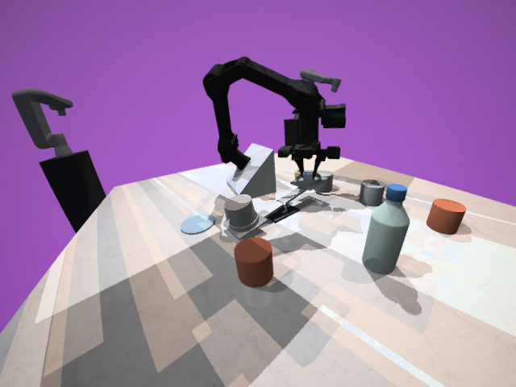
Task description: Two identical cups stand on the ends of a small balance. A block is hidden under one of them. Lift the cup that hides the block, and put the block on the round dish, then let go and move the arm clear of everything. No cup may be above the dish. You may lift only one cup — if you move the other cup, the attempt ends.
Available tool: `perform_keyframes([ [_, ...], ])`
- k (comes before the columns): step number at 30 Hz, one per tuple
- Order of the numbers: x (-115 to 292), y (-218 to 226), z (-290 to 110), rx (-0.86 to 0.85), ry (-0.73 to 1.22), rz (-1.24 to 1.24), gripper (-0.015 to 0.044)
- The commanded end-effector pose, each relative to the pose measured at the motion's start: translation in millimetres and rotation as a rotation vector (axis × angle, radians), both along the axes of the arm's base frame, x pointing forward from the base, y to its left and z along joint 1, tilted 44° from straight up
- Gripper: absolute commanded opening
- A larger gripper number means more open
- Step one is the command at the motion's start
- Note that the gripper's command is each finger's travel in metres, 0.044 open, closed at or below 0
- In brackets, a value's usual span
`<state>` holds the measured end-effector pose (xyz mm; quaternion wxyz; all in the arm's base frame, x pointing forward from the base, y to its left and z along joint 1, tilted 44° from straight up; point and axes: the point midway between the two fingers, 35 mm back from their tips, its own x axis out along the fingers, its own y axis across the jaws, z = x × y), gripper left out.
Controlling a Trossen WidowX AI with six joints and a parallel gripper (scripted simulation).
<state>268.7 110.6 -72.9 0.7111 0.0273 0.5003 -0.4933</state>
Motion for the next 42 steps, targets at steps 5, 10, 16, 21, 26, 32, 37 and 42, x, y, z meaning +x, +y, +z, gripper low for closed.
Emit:
perform_keyframes([
  [5,3,14,13,-0.002,0.0,0.005,0.0],
  [10,3,33,33,0.0,0.0,0.006,0.0],
  [16,1,56,59,0.0,0.001,0.005,0.0],
  [21,-1,64,70,-0.001,0.001,0.005,0.0],
  [26,9,50,81,0.025,0.011,0.011,0.0],
  [32,25,23,100,0.065,0.018,0.023,0.0],
  [37,36,-3,117,0.095,0.013,0.031,0.0],
  [42,43,-29,134,0.118,0.004,0.04,0.0],
])
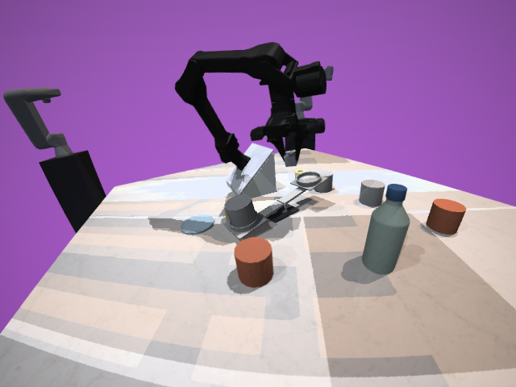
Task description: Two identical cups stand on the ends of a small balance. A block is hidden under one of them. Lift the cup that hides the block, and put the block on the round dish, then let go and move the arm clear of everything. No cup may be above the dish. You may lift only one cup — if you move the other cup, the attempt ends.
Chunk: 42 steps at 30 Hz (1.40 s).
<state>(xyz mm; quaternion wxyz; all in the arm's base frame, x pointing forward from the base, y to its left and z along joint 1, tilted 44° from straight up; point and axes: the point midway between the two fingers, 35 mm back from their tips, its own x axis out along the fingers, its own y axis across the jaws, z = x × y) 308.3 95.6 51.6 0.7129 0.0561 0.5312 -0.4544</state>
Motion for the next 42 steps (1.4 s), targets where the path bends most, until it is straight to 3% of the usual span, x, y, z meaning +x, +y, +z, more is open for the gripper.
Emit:
perform_keyframes([
  [1,5,-20,13,0.012,-0.011,0.011,0.0],
  [21,-4,-142,72,0.002,-0.045,0.021,0.0],
  [42,-78,-255,122,-0.124,-0.017,-0.02,0.0],
])
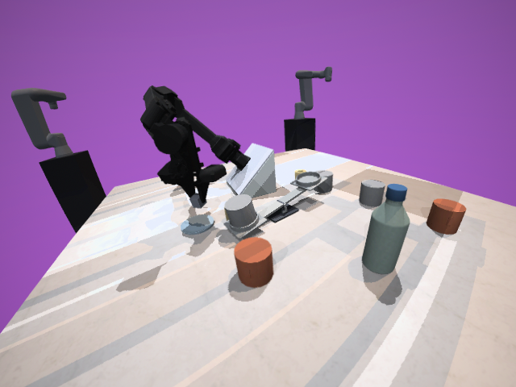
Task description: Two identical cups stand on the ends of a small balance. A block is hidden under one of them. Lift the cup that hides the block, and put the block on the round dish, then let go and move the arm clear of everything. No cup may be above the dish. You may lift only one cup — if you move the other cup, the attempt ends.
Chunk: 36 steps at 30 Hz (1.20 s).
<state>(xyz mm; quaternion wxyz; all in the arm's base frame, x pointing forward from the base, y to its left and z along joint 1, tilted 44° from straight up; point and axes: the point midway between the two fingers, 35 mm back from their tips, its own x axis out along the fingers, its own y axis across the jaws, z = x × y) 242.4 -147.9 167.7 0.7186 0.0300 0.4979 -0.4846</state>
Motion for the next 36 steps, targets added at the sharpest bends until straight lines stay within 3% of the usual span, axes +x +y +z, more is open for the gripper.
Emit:
perform_keyframes([
  [1,-16,-15,7,-0.03,0.012,-0.01,0.0],
  [34,-19,-60,-35,-0.038,0.015,-0.012,0.0],
  [36,-19,-58,-32,-0.043,0.014,-0.016,0.0053],
])
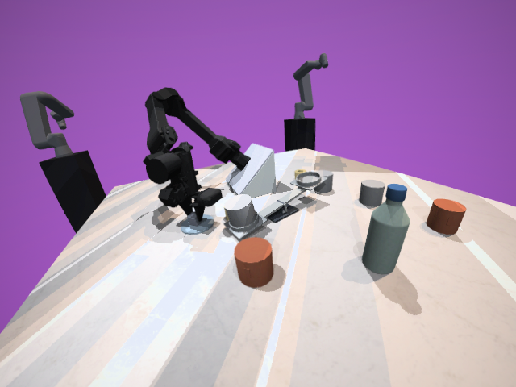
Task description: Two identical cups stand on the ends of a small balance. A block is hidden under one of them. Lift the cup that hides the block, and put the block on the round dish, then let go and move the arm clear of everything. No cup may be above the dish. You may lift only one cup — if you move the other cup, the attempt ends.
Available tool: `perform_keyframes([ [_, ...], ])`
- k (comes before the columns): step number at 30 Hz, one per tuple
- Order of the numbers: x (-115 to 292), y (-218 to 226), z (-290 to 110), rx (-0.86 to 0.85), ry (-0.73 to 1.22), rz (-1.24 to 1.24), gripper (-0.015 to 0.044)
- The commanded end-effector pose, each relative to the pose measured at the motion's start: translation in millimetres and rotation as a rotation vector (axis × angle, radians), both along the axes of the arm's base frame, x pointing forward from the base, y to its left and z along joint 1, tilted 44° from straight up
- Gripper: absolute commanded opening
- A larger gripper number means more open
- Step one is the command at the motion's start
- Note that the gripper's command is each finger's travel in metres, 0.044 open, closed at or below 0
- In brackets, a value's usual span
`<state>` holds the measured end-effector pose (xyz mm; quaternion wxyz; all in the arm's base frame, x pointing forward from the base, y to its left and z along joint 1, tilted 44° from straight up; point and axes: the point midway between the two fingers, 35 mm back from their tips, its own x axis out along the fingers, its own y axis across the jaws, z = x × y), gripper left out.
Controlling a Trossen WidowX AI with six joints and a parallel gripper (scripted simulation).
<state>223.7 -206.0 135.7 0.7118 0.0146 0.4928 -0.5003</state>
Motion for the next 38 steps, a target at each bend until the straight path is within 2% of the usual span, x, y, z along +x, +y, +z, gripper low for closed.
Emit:
perform_keyframes([
  [1,0,0,0,0.0,-0.001,-0.002,0.0079],
  [15,1,7,7,0.002,-0.002,-0.002,0.044],
  [19,0,39,39,0.008,0.0,0.002,0.044],
  [23,-1,42,42,0.008,0.0,0.002,0.044],
  [27,-2,65,65,0.01,-0.002,0.01,0.044],
  [38,-2,67,67,0.01,-0.002,0.011,0.044],
])
